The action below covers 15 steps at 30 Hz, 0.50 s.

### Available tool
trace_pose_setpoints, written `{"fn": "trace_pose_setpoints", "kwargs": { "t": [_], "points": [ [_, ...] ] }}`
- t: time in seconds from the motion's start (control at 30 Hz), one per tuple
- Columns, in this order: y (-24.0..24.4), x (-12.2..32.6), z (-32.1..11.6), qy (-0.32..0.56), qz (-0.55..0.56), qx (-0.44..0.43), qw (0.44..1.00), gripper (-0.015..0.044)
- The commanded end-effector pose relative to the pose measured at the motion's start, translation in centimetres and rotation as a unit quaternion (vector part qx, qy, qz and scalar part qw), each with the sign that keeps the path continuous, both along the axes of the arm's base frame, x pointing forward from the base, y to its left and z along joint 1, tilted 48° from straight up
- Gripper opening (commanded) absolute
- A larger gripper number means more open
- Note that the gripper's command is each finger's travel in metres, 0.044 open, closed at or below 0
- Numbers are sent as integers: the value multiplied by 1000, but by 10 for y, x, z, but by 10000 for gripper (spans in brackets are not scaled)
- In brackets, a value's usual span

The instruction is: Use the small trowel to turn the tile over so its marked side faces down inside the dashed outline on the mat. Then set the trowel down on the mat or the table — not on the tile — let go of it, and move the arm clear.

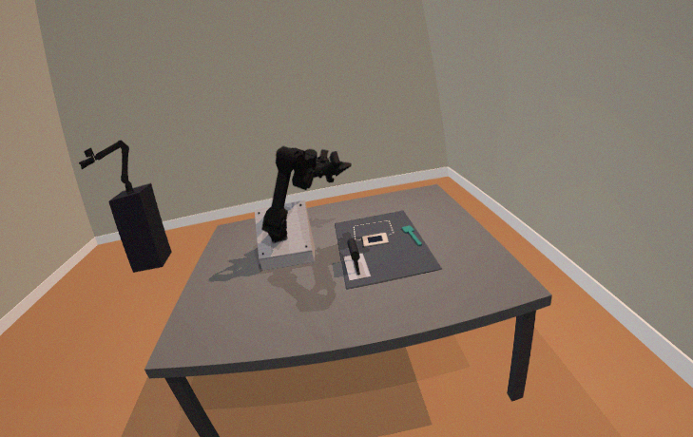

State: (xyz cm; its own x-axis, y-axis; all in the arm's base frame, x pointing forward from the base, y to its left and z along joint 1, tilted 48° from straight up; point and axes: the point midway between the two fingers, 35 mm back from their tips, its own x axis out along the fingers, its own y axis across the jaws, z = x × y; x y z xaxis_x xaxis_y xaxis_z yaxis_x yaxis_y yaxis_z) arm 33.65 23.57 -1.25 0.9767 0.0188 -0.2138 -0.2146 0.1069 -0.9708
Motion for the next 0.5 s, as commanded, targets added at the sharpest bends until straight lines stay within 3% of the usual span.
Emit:
{"fn": "trace_pose_setpoints", "kwargs": {
  "t": [0.0,0.2,0.33,0.47],
  "points": [
    [0,0,0,0,0,0,1000,0],
    [0,0,0,0,0,0,1000,0],
    [0,0,0,0,0,0,1000,100],
    [0,0,0,0,0,0,1000,100]
  ]
}}
